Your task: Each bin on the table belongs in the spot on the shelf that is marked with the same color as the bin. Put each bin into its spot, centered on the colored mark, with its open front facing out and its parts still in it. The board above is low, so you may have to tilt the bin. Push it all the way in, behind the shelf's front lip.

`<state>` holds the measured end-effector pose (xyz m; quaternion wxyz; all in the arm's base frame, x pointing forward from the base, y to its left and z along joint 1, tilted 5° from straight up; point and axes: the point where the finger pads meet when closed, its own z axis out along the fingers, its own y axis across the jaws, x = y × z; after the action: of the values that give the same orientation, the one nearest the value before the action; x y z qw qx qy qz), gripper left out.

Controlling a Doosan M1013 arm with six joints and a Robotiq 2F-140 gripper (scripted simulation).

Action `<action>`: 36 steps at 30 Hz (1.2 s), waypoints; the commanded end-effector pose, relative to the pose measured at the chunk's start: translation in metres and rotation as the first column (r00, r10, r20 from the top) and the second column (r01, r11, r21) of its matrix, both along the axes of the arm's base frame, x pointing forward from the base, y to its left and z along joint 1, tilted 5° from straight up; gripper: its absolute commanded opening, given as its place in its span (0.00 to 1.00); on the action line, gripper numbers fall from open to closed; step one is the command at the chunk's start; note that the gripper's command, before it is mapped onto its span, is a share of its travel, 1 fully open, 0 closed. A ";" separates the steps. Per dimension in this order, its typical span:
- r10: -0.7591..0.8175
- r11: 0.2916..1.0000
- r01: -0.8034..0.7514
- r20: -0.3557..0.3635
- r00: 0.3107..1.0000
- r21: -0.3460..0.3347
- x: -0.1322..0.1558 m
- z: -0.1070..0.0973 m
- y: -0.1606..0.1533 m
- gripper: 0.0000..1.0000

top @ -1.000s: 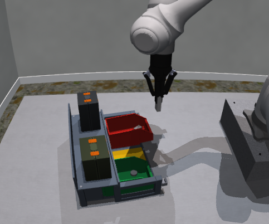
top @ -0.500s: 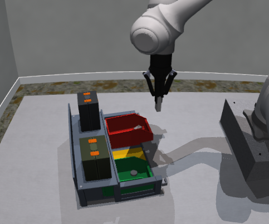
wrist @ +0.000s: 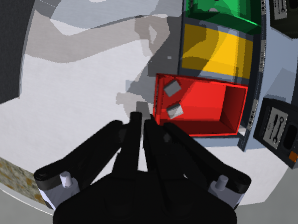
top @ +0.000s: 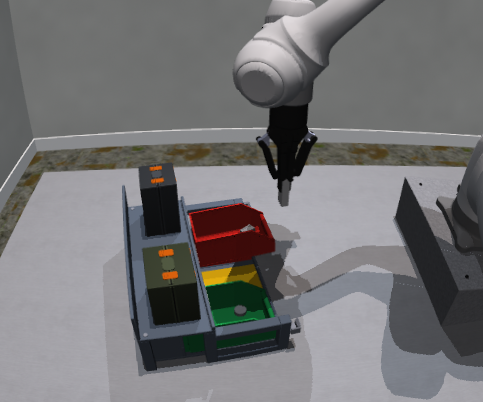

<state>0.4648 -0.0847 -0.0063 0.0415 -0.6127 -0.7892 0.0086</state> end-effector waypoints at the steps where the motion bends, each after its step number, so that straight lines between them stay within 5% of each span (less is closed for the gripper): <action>1: 0.000 1.000 0.000 0.000 1.000 0.000 0.000 -0.006 0.000 0.10; 25: 0.000 1.000 0.000 0.000 1.000 0.000 -0.006 -0.075 0.002 0.10; 36: 0.000 1.000 0.000 0.000 1.000 0.000 -0.007 -0.089 0.003 0.10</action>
<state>0.4578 -0.0821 -0.0942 0.0415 -0.6127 -0.7892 0.0086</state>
